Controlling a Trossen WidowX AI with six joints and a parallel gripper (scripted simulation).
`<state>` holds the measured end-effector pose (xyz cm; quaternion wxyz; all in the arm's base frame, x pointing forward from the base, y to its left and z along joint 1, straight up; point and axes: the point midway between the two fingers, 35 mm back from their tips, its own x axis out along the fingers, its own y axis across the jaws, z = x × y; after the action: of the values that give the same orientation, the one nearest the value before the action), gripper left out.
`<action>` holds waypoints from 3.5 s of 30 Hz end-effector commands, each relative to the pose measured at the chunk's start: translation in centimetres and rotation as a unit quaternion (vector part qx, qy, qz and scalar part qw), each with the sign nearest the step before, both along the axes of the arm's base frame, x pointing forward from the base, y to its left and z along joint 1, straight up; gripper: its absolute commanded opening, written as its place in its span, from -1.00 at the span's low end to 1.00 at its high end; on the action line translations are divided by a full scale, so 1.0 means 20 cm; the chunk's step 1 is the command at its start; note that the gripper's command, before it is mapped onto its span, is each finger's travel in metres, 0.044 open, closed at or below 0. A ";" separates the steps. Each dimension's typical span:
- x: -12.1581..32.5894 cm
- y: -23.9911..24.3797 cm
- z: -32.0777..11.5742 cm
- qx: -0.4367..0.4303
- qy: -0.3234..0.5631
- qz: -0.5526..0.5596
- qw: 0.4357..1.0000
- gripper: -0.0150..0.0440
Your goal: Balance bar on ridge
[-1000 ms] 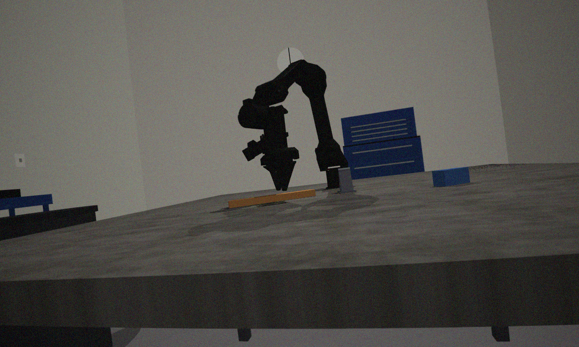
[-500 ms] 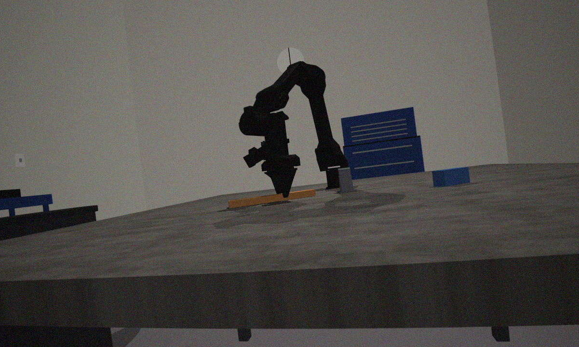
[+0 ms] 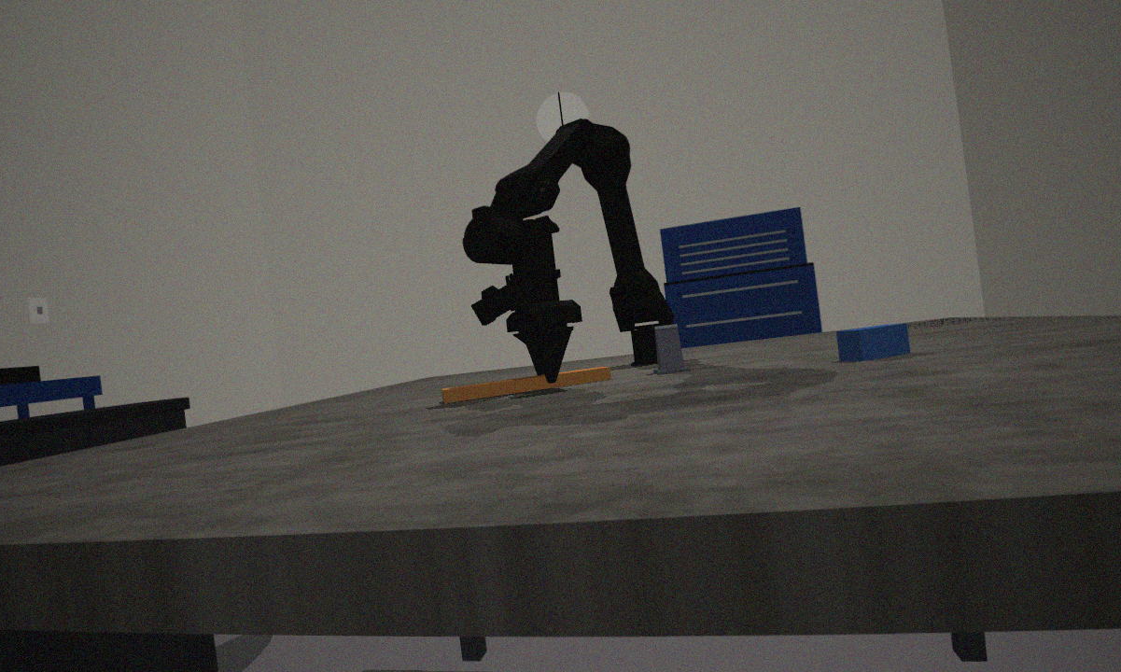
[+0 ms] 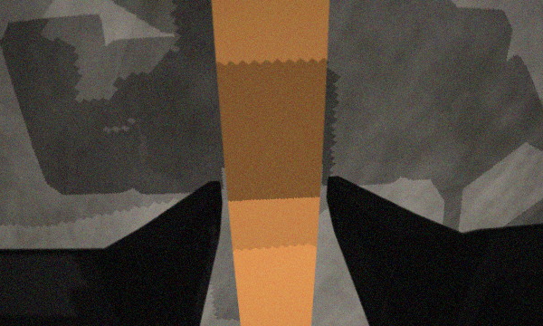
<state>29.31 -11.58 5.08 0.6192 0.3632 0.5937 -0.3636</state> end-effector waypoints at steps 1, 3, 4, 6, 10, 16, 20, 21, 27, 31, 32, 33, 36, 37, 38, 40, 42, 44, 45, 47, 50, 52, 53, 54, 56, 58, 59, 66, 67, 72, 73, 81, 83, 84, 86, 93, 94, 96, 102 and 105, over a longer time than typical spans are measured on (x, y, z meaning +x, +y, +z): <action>0.00 0.00 0.00 0.000 0.000 0.000 1.000 0.00; 0.00 0.00 0.00 0.000 0.000 0.000 1.000 -0.05; 0.00 0.00 0.00 0.000 0.000 0.000 1.000 -0.07; 0.00 0.00 0.00 0.000 0.000 0.000 1.000 -0.12; 0.00 0.00 0.02 0.000 0.000 0.000 1.000 -0.41; 0.01 0.00 0.09 0.001 -0.001 0.000 1.000 -0.49; 0.02 -0.01 0.14 0.001 -0.001 -0.001 1.000 -0.49; 0.02 -0.01 0.16 0.001 -0.001 -0.001 1.000 -0.49; 0.02 -0.01 0.23 0.001 -0.001 -0.001 1.000 -0.49; 0.02 -0.01 0.28 0.002 -0.001 -0.001 1.000 -0.49; 0.02 0.00 0.30 0.002 -0.001 -0.001 1.000 -0.49; 0.02 0.00 0.31 0.002 -0.001 -0.001 1.000 -0.49; 0.02 0.00 0.35 0.002 -0.001 -0.001 1.000 -0.49; 0.02 0.00 0.36 0.002 -0.001 -0.001 1.000 -0.49; 0.01 0.00 0.37 0.002 -0.001 -0.001 1.000 -0.49; 0.01 0.00 0.40 0.002 -0.001 -0.002 1.000 -0.49; 0.01 0.00 0.43 0.002 -0.001 -0.002 1.000 -0.49; 0.00 0.00 0.45 0.003 -0.001 -0.002 1.000 -0.49; 0.00 0.00 0.46 0.003 -0.001 -0.002 1.000 -0.49; 0.00 0.01 0.49 0.003 -0.001 -0.002 1.000 -0.49; -0.01 0.01 0.53 0.003 -0.001 -0.002 1.000 -0.49; -0.01 0.01 0.55 0.003 -0.001 -0.002 1.000 -0.49; -0.02 0.01 0.56 0.003 -0.001 -0.002 1.000 -0.49; -0.02 0.01 0.56 0.003 -0.001 0.000 1.000 -0.49; -0.01 0.04 0.56 0.003 -0.001 0.016 1.000 -0.49; -0.01 0.08 0.56 0.003 0.000 0.039 0.999 -0.49; -0.01 0.10 0.56 0.003 0.000 0.051 0.999 -0.49; -0.02 0.24 0.57 0.001 0.001 0.134 0.991 -0.49; -0.03 0.26 0.57 0.001 0.001 0.146 0.989 -0.49; -0.04 0.36 0.57 0.000 0.002 0.206 0.979 -0.49; -0.05 0.38 0.57 0.000 0.002 0.218 0.976 -0.49; -0.10 0.53 0.57 -0.001 0.003 0.318 0.948 -0.49; -0.12 0.57 0.57 -0.002 0.003 0.343 0.939 -0.49; -0.13 0.58 0.57 -0.002 0.003 0.355 0.935 -0.49; -0.15 0.62 0.57 -0.002 0.004 0.380 0.925 -0.49; -0.23 0.72 0.56 -0.004 0.005 0.467 0.884 -0.49; -0.24 0.74 0.56 -0.004 0.005 0.481 0.877 -0.49; -0.27 0.76 0.56 -0.005 0.005 0.508 0.861 -0.49; -0.37 0.82 0.55 -0.006 0.006 0.584 0.812 -0.49; -0.37 0.81 0.55 -0.007 0.006 0.591 0.807 -0.49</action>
<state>22.41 4.50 16.27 0.7165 -0.0483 0.6942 0.0481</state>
